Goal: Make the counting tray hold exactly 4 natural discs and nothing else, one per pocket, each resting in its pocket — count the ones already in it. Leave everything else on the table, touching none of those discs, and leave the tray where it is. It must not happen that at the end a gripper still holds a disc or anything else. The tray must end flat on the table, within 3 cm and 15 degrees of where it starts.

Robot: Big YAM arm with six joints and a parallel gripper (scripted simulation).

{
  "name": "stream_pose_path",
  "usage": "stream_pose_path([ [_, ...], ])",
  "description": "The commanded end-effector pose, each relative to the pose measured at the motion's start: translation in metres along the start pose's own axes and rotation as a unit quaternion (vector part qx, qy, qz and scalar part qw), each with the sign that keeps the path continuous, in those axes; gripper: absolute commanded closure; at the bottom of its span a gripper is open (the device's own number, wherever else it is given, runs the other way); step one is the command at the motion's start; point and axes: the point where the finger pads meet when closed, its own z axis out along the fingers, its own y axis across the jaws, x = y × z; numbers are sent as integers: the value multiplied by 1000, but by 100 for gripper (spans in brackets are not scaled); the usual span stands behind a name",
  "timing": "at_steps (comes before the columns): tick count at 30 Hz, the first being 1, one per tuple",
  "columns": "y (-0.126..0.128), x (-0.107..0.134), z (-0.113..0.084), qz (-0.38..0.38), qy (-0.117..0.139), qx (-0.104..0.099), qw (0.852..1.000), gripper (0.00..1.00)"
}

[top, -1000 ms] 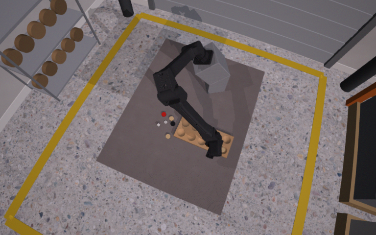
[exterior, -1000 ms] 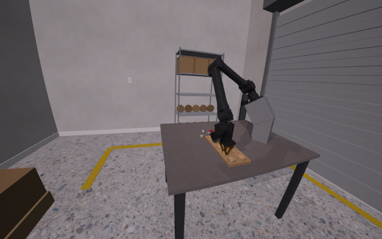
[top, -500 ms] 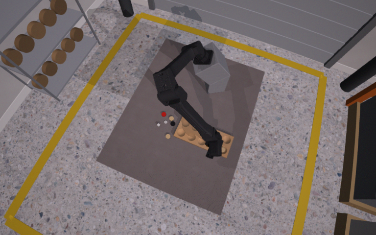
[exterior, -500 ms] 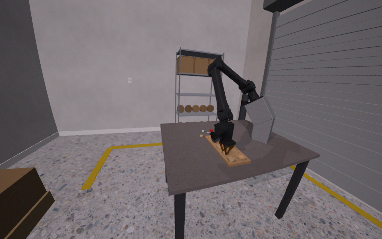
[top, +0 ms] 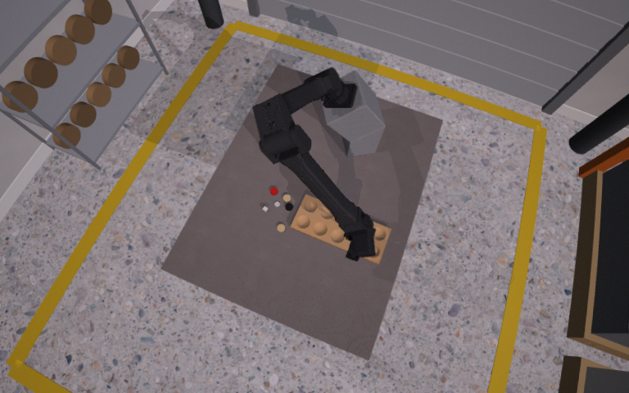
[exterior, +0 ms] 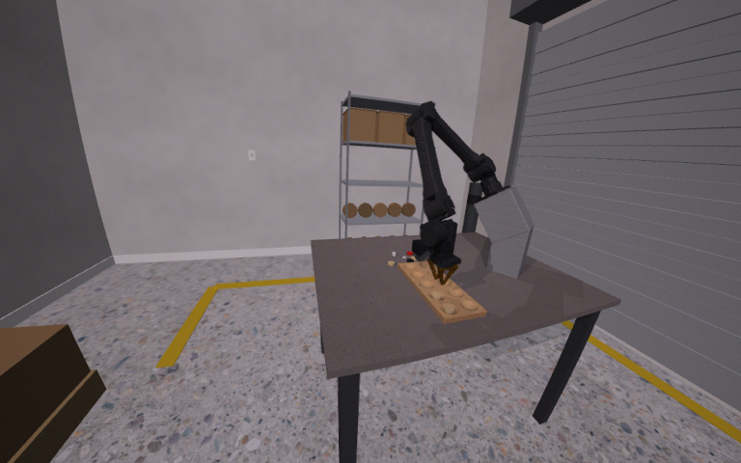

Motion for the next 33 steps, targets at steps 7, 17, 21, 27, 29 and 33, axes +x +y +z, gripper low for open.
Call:
stream_pose_path([
  [7, 0, -4, -41, 17, -3, 1, 1000, 55],
  [17, 11, -30, -66, 28, -36, -18, 999, 55],
  [21, 12, -20, -58, 19, -26, -12, 999, 55],
  [27, 12, -20, -58, 19, -26, -12, 999, 55],
  [29, 12, -20, -58, 19, -26, -12, 999, 55],
  [33, 12, -20, -58, 19, -26, -12, 999, 55],
])
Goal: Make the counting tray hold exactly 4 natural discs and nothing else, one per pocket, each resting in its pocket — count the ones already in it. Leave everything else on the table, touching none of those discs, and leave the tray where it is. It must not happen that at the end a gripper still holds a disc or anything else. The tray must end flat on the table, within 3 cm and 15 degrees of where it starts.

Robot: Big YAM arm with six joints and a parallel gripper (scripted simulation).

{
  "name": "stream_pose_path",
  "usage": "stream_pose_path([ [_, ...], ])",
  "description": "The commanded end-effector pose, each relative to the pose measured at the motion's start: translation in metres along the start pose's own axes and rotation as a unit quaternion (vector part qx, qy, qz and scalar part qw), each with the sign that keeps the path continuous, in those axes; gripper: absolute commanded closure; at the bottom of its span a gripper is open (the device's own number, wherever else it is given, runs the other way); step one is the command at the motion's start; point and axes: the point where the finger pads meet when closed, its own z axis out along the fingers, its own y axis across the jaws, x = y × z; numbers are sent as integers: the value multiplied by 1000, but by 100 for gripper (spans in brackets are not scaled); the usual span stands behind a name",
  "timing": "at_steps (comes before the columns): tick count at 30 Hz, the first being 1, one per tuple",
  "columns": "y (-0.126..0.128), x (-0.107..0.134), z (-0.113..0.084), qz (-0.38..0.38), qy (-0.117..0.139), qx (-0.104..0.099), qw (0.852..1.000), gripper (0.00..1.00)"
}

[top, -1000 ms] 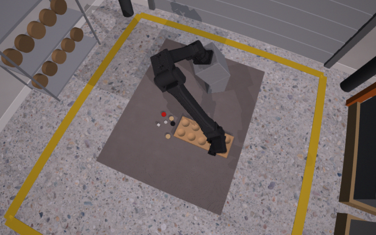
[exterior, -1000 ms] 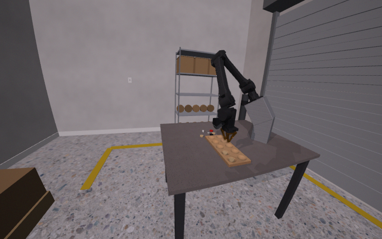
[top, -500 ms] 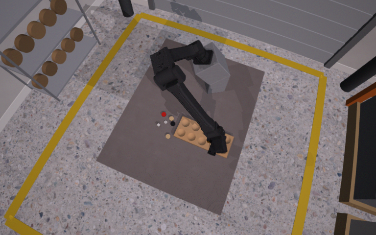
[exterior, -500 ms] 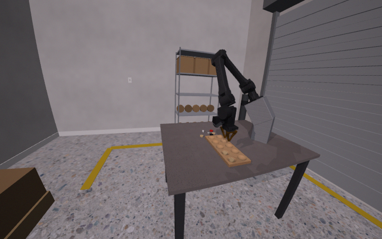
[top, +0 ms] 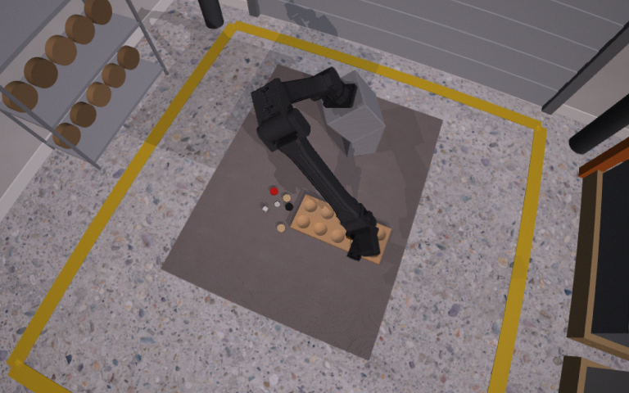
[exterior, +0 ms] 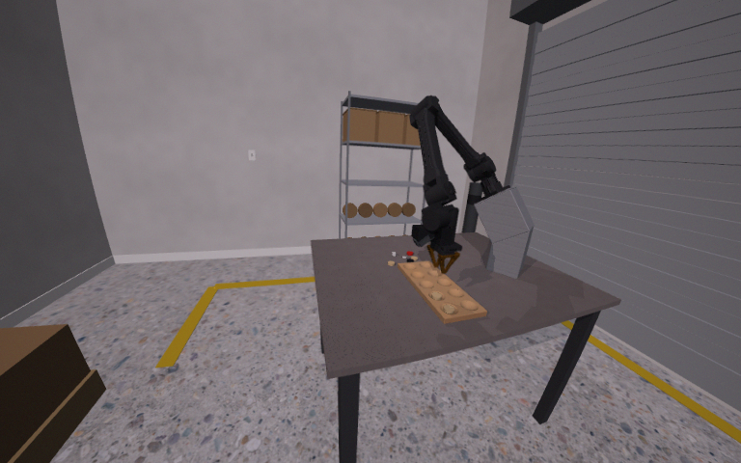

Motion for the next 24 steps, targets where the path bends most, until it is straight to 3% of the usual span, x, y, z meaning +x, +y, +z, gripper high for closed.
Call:
stream_pose_path([
  [1, 9, -11, -11, 7, -15, -8, 1000, 55],
  [21, 9, -11, -11, 7, -15, -8, 1000, 55],
  [24, 1, -20, -15, 12, -19, -11, 1000, 55],
])
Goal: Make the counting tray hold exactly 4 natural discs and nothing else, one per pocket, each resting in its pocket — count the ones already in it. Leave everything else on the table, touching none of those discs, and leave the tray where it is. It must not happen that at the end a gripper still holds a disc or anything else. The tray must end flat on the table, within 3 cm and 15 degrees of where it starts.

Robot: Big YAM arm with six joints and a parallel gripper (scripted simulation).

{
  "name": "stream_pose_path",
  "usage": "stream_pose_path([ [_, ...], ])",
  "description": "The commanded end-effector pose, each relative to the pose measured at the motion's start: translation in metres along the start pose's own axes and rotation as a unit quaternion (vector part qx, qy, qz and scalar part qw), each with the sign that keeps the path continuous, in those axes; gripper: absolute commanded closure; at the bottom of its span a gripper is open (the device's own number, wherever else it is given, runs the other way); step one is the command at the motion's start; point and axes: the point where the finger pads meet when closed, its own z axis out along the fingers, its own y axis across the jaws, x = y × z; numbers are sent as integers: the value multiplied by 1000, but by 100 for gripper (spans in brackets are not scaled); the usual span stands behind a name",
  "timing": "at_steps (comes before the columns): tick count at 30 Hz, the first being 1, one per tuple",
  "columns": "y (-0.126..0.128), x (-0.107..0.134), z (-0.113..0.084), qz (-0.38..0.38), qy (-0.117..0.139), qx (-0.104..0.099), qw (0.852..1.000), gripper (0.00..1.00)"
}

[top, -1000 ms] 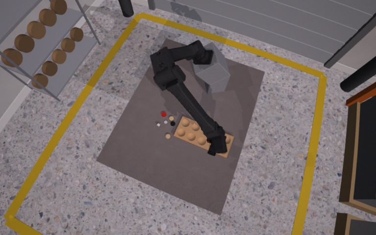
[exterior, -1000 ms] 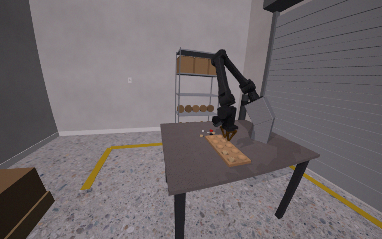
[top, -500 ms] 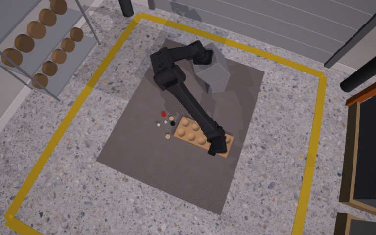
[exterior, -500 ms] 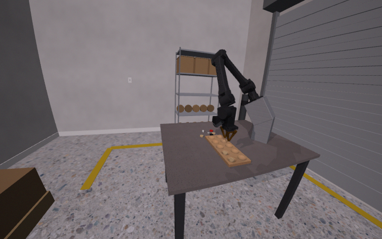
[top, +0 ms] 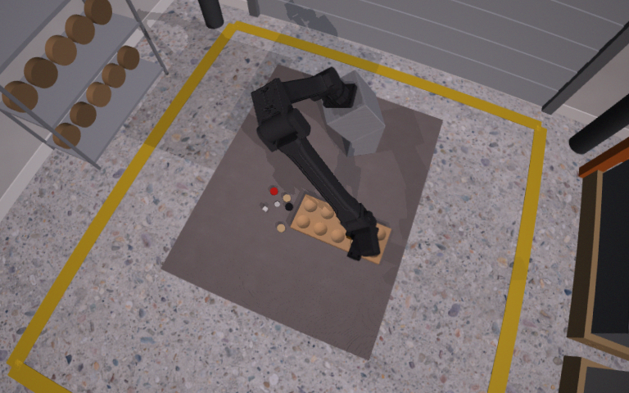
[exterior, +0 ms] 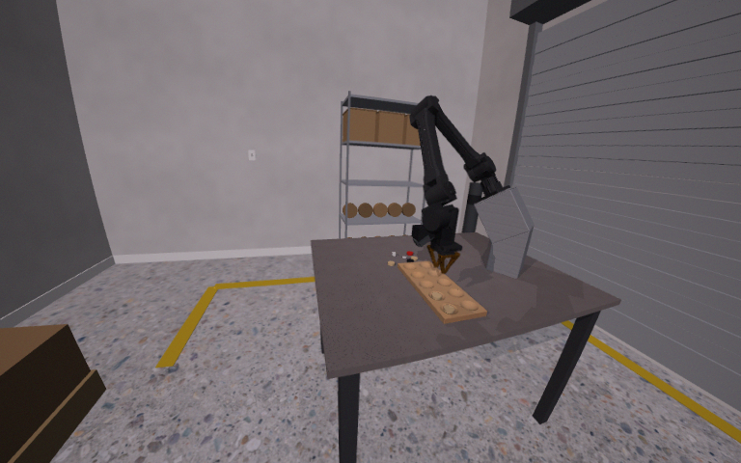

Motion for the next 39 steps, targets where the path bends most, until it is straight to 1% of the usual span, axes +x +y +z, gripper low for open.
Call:
stream_pose_path([
  [1, -3, -24, -14, 15, -20, -13, 1000, 55],
  [4, -9, -32, -19, 23, -25, -22, 999, 55],
  [6, -9, -32, -19, 23, -25, -22, 999, 55],
  [8, -15, -41, -26, 30, -32, -34, 998, 55],
  [9, -19, -50, -32, 36, -39, -42, 998, 55],
  [11, -27, -78, -50, 54, -61, -64, 995, 55],
  [12, -26, -86, -53, 58, -67, -66, 994, 55],
  [14, -43, -105, -70, 72, -86, -88, 990, 55],
  [15, -43, -106, -71, 73, -86, -88, 990, 55],
  [17, -64, -127, -93, 88, -112, -113, 983, 55],
  [18, -73, -139, -105, 98, -131, -127, 978, 55],
  [19, -77, -153, -114, 103, -139, -129, 976, 55],
  [20, -78, -162, -118, 107, -145, -131, 975, 55],
  [21, -93, -167, -130, 112, -158, -143, 971, 55],
  [23, -93, -167, -130, 112, -158, -143, 971, 55],
  [24, -109, -174, -143, 118, -175, -154, 965, 55],
  [26, -145, -203, -182, 137, -227, -179, 947, 55],
  [27, -149, -208, -187, 139, -230, -180, 946, 55],
  [28, -152, -226, -200, 147, -246, -183, 940, 55],
  [29, -153, -227, -201, 147, -246, -183, 940, 55],
  [30, -173, -228, -215, 150, -265, -192, 933, 55],
  [31, -172, -226, -213, 149, -263, -191, 934, 55],
  [32, -194, -230, -231, 153, -287, -200, 924, 55],
  [34, -195, -234, -235, 155, -291, -200, 923, 55],
  [35, -219, -240, -257, 159, -319, -207, 911, 55],
  [36, -219, -240, -257, 159, -319, -207, 911, 55],
  [37, -245, -247, -284, 165, -353, -213, 896, 55],
  [39, -245, -247, -284, 165, -353, -213, 896, 55],
])
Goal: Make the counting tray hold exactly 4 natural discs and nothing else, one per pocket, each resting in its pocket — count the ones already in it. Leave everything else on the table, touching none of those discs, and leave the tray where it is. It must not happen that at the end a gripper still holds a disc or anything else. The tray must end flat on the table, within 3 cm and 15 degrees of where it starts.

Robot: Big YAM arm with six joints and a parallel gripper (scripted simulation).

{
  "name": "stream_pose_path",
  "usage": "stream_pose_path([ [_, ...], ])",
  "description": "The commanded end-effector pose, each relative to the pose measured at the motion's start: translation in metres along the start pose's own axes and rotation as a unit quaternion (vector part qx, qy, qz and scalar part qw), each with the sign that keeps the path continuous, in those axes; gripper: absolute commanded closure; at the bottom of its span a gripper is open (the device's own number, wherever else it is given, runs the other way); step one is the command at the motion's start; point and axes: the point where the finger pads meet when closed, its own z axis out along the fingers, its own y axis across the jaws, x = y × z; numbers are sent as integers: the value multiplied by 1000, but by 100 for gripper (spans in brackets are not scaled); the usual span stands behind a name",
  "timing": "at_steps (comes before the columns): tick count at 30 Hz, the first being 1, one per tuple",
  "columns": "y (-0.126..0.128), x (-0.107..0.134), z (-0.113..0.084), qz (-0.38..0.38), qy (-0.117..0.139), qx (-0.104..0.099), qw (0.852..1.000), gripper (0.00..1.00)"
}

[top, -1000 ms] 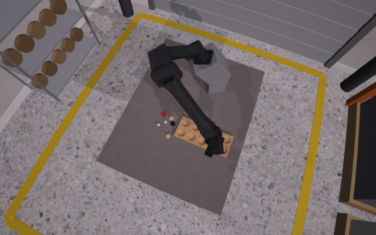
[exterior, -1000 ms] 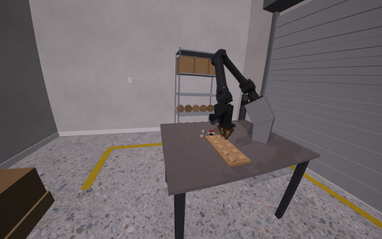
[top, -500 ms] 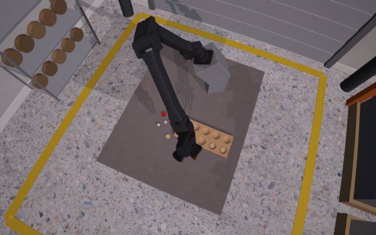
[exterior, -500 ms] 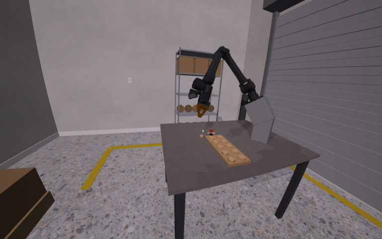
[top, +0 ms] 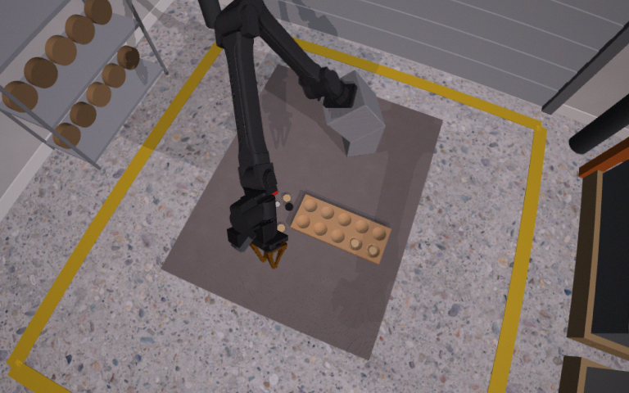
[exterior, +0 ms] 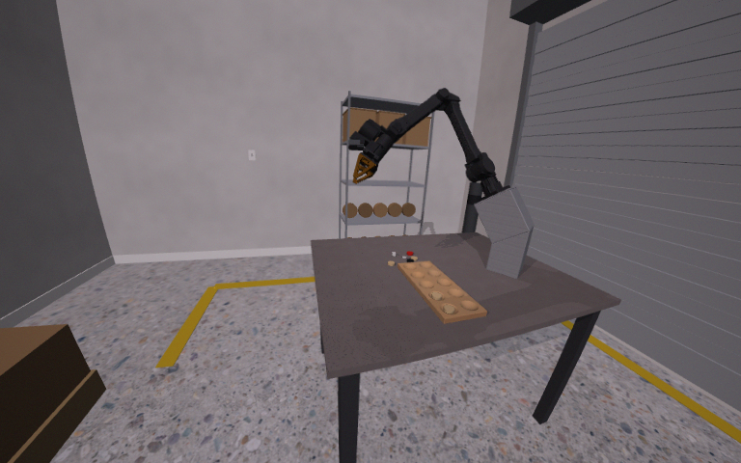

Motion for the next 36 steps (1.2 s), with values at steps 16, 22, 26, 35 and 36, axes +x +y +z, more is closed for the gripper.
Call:
stream_pose_path([
  [16, -39, -159, -136, -20, -204, -45, 978, 55],
  [22, -48, -179, -168, -28, -240, -50, 969, 55],
  [26, -56, -200, -203, -37, -280, -53, 958, 55],
  [35, -64, -211, -234, -48, -310, -55, 948, 55],
  [36, -86, -150, -161, -70, -224, -13, 972, 55],
])
